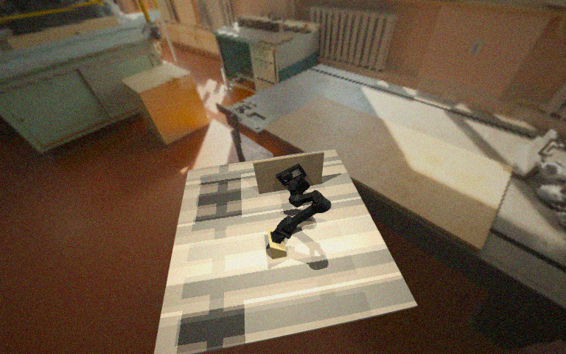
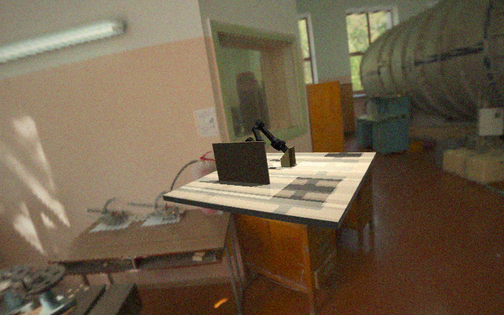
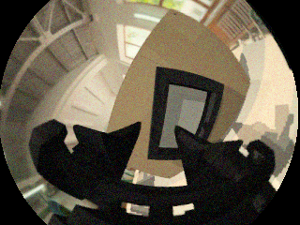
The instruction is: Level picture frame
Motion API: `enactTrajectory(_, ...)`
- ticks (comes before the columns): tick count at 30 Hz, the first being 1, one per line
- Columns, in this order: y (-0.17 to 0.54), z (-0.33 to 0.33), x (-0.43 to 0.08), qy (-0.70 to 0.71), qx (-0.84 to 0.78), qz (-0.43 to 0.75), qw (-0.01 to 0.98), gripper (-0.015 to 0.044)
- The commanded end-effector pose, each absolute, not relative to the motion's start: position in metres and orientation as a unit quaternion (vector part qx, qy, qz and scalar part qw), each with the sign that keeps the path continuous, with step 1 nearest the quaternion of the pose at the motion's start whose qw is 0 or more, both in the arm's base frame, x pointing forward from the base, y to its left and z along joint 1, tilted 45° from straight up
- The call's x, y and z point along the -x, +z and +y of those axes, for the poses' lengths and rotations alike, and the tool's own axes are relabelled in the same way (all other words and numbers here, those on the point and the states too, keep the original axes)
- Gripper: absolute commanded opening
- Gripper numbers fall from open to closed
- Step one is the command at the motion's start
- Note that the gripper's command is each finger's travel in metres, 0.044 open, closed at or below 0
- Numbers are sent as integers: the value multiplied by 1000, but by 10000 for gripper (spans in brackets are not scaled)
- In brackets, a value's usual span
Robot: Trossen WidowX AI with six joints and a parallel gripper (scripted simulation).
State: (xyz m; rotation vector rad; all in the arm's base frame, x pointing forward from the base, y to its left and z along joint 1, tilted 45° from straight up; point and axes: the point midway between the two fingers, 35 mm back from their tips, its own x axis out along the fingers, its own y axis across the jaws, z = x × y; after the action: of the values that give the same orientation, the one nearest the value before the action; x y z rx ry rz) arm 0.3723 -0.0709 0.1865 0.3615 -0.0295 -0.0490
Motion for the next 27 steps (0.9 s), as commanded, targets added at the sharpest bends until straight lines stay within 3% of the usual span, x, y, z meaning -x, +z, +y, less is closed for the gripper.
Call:
enactTrajectory(1,187,-71,-379,-25,-178,-16,984,260)
enactTrajectory(27,187,-72,-396,-25,-178,-16,984,260)
